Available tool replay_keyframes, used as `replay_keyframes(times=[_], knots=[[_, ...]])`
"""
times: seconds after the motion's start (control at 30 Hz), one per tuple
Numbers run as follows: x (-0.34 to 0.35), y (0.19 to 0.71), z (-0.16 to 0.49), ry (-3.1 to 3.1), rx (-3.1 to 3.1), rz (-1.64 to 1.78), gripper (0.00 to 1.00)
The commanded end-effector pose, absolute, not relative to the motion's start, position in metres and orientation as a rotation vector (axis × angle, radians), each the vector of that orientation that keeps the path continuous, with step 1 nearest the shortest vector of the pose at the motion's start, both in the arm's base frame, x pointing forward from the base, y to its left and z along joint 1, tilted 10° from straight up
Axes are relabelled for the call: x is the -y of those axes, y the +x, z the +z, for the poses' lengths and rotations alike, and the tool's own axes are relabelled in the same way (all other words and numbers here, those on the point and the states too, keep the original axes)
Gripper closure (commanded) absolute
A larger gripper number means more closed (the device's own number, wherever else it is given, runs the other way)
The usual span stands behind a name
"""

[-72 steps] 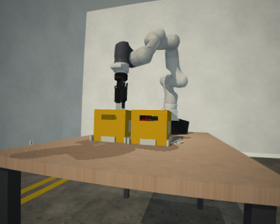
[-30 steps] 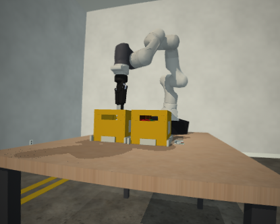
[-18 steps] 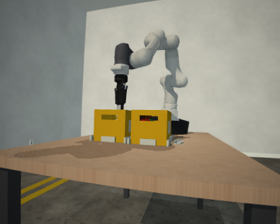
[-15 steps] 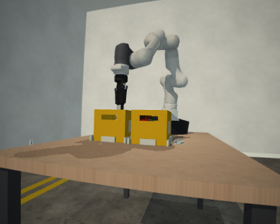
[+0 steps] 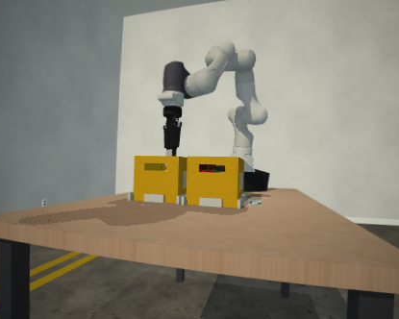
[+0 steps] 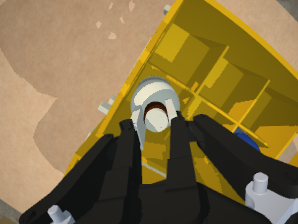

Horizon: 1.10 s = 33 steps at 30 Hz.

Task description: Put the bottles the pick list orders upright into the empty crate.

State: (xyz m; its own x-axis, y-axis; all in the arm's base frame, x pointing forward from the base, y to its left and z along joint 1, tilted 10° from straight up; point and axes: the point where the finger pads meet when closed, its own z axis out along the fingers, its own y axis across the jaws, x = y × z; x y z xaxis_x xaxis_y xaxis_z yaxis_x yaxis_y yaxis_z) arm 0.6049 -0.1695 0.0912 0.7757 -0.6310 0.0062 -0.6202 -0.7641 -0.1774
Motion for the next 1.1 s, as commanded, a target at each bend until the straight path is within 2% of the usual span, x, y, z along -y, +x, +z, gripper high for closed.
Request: replay_keyframes(times=[0.0,1.07], knots=[[0.169,0.604,0.095,-2.804,-0.989,-0.098,1.00],[0.175,0.599,0.141,-2.804,-0.989,-0.098,1.00]])
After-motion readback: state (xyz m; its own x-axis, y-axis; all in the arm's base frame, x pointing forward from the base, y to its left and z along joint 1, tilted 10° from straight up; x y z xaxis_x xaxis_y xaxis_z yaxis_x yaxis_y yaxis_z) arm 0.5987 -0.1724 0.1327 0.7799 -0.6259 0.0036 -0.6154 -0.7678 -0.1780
